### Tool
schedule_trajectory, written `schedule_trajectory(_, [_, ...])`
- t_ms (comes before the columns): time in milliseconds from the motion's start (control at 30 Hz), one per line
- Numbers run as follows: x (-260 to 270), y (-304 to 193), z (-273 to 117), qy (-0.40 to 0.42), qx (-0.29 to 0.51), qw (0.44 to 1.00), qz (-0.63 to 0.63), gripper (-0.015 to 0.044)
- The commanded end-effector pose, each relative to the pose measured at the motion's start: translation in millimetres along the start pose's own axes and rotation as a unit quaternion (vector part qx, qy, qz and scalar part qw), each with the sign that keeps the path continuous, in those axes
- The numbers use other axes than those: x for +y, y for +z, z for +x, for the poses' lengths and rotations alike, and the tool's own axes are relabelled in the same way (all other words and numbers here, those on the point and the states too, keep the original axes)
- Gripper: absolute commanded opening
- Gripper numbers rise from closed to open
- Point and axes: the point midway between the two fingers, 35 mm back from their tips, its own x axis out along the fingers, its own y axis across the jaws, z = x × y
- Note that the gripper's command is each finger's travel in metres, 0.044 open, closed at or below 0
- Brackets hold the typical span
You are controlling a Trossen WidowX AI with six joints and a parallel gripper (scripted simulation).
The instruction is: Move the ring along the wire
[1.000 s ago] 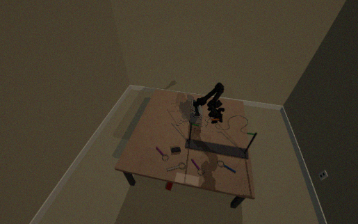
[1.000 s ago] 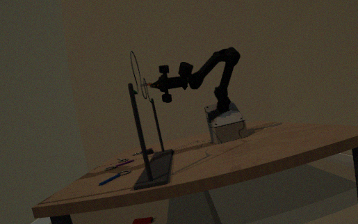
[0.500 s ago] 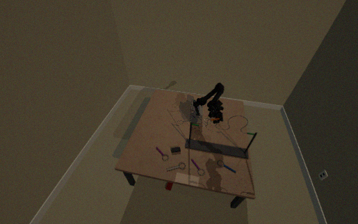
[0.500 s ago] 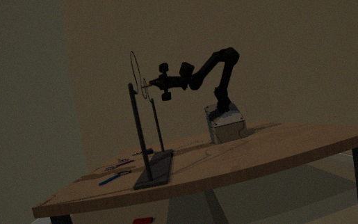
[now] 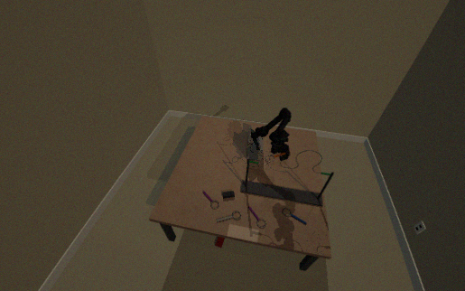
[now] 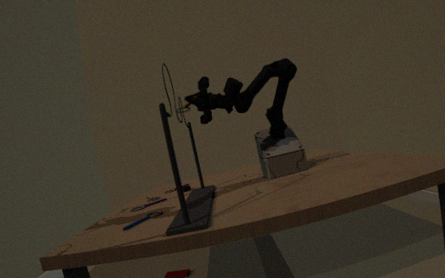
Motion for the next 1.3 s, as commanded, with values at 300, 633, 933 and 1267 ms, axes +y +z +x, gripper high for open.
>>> schedule_trajectory(300, [-12, 0, -1, 0.005, -0.004, 1.000, 0.013, -0.0150])
schedule_trajectory(633, [-35, 0, -4, -0.025, 0.003, 0.999, -0.040, -0.0150])
schedule_trajectory(933, [-53, 2, -7, -0.052, 0.010, 0.995, -0.089, -0.0150])
schedule_trajectory(1267, [-71, 7, -12, -0.082, 0.018, 0.986, -0.142, -0.0150])
